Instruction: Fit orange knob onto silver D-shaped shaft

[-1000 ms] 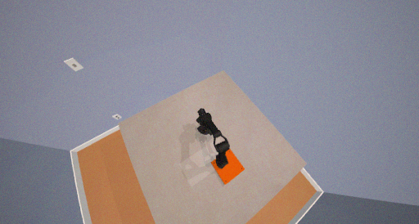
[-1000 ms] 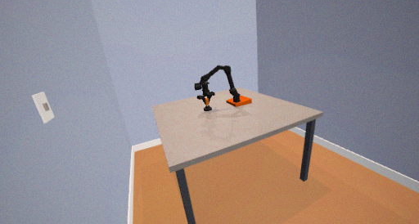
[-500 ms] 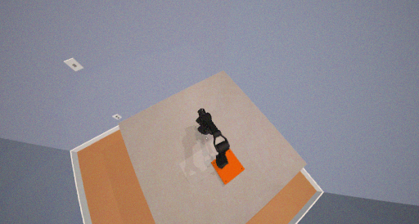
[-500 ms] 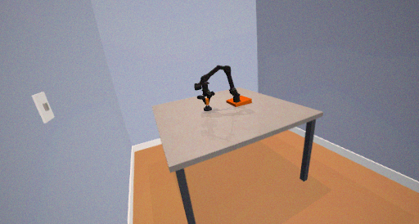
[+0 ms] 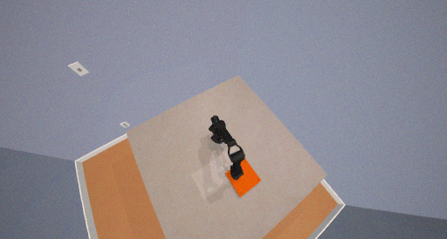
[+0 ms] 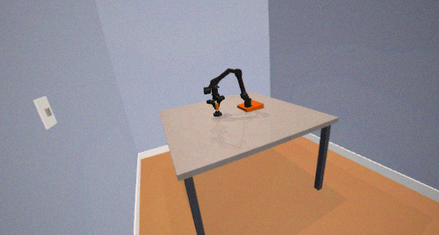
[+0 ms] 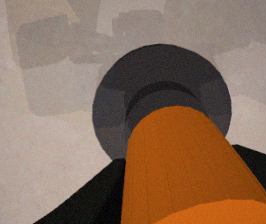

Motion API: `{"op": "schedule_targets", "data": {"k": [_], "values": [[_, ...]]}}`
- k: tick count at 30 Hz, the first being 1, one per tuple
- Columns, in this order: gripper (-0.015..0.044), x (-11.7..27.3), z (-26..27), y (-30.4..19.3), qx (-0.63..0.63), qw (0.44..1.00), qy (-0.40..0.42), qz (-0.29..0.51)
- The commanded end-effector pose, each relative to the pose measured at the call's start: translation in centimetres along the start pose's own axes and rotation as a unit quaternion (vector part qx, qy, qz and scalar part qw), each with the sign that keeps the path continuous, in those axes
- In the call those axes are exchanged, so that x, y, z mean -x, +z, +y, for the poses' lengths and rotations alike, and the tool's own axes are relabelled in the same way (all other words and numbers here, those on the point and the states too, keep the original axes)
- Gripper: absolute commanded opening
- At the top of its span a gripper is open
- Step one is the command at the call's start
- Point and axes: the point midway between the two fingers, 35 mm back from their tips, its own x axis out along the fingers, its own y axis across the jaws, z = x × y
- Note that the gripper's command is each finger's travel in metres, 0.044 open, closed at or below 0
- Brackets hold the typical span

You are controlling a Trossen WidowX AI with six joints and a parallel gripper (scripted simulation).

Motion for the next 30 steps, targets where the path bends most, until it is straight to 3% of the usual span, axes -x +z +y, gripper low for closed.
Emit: {"op": "schedule_targets", "data": {"k": [1, 30], "values": [[0.0, -0.1, 0.0, 0.0, 0.002, 1.0, -0.001, -0.001], [0.0, -2.0, 0.1, 0.1, 0.001, 1.0, -0.001, -0.001]]}}
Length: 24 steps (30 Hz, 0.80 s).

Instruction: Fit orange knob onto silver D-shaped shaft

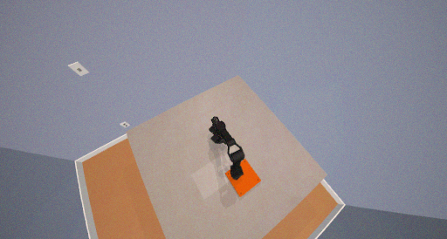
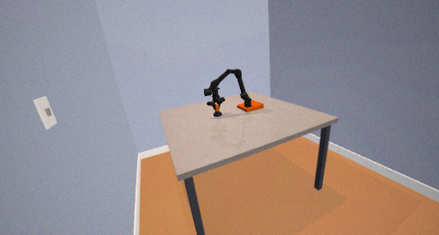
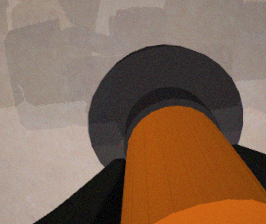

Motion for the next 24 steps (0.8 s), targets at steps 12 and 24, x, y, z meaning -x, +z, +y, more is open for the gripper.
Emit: {"op": "schedule_targets", "data": {"k": [12, 24], "values": [[0.0079, -0.15, -0.01, 0.0, 0.0, 1.0, 0.0, 0.0], [0.0394, -0.15, -0.01, 0.0, 0.0, 1.0, 0.0, 0.0]]}}
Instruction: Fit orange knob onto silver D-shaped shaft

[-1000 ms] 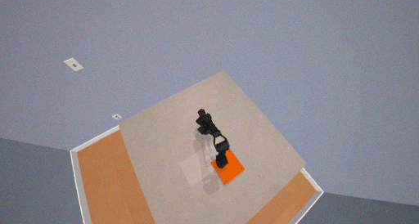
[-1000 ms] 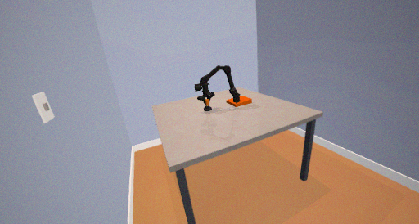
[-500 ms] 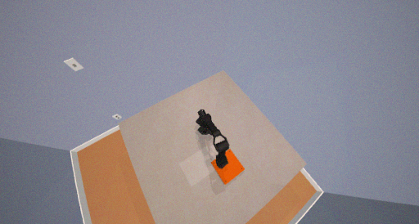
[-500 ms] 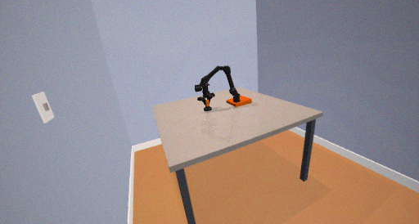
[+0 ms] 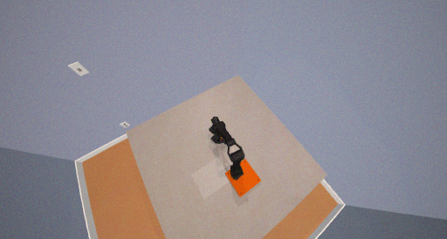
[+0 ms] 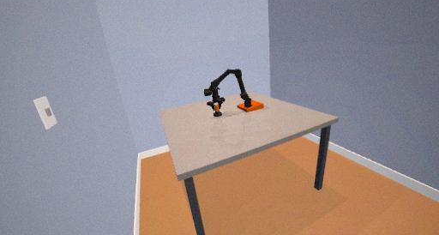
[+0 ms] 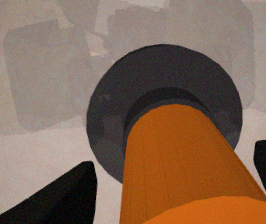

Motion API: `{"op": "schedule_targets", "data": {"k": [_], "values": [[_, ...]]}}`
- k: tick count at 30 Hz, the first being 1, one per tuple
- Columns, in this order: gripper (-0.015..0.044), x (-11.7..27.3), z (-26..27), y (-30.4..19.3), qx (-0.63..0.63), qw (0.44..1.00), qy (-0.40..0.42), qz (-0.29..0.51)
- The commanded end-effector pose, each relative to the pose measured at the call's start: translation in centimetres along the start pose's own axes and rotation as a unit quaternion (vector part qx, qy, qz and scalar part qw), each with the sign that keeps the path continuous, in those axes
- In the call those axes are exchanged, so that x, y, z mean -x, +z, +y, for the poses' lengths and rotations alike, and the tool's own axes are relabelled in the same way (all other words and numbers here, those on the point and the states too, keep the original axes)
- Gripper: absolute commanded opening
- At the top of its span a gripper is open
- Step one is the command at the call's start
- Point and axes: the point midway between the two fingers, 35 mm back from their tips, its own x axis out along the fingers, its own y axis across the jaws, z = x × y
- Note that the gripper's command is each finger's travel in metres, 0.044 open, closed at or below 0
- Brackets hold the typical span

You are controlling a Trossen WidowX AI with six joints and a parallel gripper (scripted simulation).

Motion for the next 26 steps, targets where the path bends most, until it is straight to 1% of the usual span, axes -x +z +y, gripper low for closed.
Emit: {"op": "schedule_targets", "data": {"k": [1, 2, 8, 10, 14, 16, 26], "values": [[0.042, 0.0, 0.0, 0.0, 0.0, 1.0, 0.0, 0.0], [0.044, 0.0, 0.0, 0.0, 0.0, 1.0, 0.0, 0.0], [0.044, 0.2, 0.0, 0.0, 0.0, 1.0, 0.0, 0.0], [0.044, 1.9, -0.3, -0.1, 0.0, 1.0, 0.0, 0.0], [0.044, 7.6, -0.3, -0.2, 0.0, 1.0, 0.0, 0.0], [0.044, 9.3, -0.1, -0.1, 0.0, 1.0, 0.0, 0.0], [0.044, 9.6, -0.4, -0.2, 0.0, 1.0, 0.0, 0.0]]}}
